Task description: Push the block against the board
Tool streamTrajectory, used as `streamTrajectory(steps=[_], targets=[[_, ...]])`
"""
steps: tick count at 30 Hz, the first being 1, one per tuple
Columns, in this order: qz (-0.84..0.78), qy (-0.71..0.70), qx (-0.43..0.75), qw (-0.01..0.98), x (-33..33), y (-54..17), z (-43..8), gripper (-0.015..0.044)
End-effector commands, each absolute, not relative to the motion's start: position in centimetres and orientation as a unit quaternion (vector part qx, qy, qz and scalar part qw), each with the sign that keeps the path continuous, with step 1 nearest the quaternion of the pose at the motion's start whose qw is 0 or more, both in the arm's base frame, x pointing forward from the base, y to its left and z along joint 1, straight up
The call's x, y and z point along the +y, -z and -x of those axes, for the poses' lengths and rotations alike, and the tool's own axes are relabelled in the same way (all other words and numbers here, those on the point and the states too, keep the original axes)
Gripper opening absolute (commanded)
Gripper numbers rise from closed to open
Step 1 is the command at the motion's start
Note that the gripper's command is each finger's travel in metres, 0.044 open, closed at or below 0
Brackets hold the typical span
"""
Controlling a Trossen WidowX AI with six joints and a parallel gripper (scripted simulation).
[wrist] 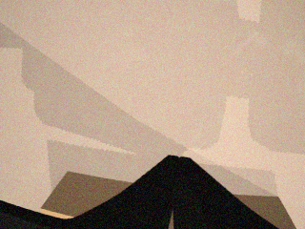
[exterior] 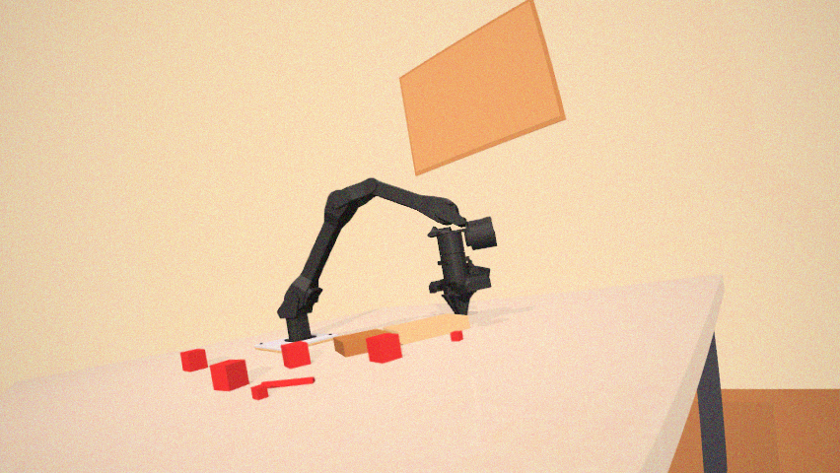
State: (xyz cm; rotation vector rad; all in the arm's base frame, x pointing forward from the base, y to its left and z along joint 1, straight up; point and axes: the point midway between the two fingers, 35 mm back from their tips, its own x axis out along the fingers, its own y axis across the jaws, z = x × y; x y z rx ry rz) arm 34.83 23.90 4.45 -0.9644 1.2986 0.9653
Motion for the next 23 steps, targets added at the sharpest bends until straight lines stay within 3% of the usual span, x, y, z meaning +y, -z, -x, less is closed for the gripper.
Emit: streamTrajectory(steps=[1, 23], targets=[[0.416, -0.413, 0.558, 0.588, 23.1, -4.4, -34.8, 0.0000], [0.416, -0.413, 0.558, 0.588, 22.3, -4.4, -34.6, 0.0000]])
